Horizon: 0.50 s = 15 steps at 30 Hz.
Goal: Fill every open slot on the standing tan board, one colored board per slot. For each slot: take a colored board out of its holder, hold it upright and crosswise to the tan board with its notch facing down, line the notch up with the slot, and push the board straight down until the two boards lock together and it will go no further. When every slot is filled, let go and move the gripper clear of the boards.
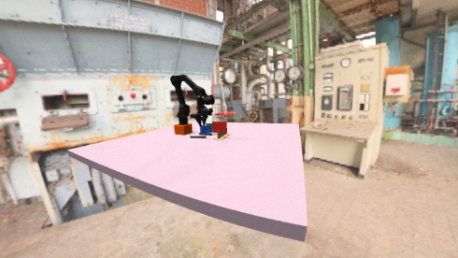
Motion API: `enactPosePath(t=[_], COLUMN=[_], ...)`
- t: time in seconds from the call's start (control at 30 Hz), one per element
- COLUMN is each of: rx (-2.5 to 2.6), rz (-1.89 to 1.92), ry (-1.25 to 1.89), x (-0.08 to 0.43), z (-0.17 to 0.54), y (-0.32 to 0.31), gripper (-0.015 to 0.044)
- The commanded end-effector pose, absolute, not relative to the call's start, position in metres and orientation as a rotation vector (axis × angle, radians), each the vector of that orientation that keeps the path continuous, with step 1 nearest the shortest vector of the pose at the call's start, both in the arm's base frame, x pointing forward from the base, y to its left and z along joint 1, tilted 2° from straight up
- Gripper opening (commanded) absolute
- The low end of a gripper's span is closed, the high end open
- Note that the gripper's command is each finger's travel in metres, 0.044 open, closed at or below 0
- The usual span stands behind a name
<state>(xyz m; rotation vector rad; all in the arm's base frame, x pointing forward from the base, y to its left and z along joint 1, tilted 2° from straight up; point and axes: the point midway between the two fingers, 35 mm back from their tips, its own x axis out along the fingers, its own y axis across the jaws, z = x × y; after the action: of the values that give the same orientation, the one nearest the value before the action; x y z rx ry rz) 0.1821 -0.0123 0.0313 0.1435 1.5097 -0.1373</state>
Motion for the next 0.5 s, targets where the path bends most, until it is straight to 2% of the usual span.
enactPosePath(t=[0.0,0.47], rx=[0.146,0.146], rz=[-0.143,-0.144], ry=[1.515,1.515], x=[0.181,0.181], z=[0.024,0.005], y=[-0.013,-0.013], gripper=[0.0181,0.0181])
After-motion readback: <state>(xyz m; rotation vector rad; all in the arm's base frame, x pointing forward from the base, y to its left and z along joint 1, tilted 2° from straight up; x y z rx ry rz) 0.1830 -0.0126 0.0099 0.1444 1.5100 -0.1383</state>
